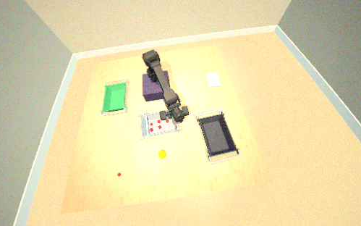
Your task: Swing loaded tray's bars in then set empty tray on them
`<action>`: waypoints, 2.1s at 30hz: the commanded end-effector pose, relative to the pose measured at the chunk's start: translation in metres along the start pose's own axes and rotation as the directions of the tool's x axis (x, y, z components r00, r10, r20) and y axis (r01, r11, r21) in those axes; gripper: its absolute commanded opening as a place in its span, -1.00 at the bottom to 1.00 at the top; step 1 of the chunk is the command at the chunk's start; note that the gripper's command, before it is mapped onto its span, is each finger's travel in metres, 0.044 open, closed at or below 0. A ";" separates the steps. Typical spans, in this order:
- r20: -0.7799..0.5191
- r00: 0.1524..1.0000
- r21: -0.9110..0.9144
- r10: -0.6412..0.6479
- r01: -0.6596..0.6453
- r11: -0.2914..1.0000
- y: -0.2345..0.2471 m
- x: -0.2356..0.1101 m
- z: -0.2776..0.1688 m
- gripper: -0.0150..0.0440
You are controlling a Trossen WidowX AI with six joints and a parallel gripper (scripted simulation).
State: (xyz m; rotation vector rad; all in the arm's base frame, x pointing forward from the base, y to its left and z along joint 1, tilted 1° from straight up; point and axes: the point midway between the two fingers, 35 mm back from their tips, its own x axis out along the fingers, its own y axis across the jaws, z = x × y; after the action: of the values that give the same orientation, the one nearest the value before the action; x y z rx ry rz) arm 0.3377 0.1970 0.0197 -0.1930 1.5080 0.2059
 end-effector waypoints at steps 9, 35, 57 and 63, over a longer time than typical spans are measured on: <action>-0.005 1.000 0.001 -0.009 0.009 1.000 -0.032 0.013 -0.001 -0.21; -0.008 1.000 -0.002 -0.013 0.013 1.000 -0.028 -0.019 -0.001 -0.21; -0.010 1.000 -0.002 -0.013 0.013 1.000 -0.028 -0.019 -0.001 -0.49; -0.010 1.000 -0.002 -0.013 0.013 1.000 -0.028 -0.019 -0.001 -0.49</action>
State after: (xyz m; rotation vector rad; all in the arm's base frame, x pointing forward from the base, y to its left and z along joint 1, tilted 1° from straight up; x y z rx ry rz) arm 0.3429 0.1689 0.0382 -0.2058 1.5161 0.1960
